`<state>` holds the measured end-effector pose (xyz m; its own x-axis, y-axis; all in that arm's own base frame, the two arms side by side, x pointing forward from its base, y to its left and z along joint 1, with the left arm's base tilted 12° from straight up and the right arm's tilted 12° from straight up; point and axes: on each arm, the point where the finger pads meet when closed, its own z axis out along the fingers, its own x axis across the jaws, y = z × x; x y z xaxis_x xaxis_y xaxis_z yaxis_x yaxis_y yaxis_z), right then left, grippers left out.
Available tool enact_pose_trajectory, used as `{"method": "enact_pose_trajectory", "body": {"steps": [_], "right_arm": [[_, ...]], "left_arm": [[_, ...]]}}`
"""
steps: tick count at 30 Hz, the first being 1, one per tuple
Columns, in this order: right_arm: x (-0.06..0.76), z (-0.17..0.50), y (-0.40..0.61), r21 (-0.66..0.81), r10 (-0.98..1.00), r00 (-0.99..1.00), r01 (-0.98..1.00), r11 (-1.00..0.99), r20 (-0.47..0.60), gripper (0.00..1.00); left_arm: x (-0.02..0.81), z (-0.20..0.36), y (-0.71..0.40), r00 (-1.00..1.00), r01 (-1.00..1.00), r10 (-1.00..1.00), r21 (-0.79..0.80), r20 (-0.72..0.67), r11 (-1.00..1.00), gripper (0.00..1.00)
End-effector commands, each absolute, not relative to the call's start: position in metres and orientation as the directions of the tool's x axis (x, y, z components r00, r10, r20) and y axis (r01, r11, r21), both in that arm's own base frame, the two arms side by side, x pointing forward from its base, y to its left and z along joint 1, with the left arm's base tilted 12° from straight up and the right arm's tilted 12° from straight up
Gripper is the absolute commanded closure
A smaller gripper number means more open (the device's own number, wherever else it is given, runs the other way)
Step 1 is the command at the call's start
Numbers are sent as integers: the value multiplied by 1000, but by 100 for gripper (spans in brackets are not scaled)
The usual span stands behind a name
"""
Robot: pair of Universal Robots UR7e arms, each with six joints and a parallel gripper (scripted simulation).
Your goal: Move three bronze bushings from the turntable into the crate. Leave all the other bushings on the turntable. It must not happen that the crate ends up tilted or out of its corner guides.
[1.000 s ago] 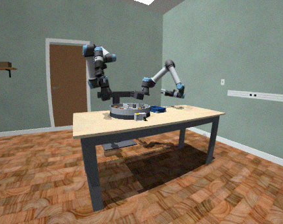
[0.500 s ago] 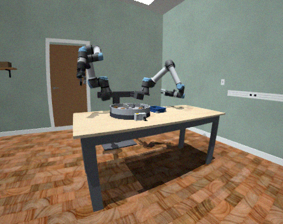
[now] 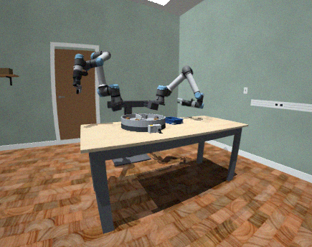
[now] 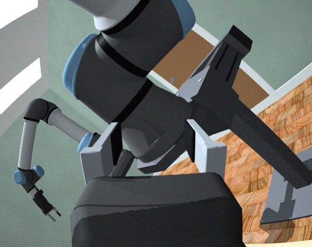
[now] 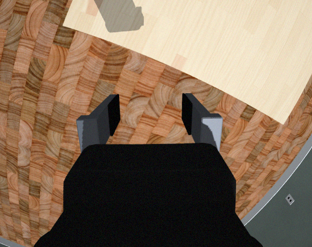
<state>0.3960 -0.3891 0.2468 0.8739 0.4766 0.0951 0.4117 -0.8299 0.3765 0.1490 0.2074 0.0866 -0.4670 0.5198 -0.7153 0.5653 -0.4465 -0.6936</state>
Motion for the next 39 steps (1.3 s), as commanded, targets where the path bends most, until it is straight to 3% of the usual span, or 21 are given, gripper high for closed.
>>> {"method": "enact_pose_trajectory", "body": {"steps": [1,4,19,39], "right_arm": [[302,256,-423,335,396,915,350,-875,78,0],[300,256,-423,335,396,915,350,-875,78,0],[130,265,-430,263,204,977,180,-948,64,0],[31,268,-402,215,73,995,57,-975,65,0]], "left_arm": [[149,87,207,-467,566,520,-693,-715,-446,0],[149,87,207,-467,566,520,-693,-715,-446,0],[149,87,207,-467,566,520,-693,-715,-446,0],[149,87,207,-467,566,520,-693,-715,-446,0]]}}
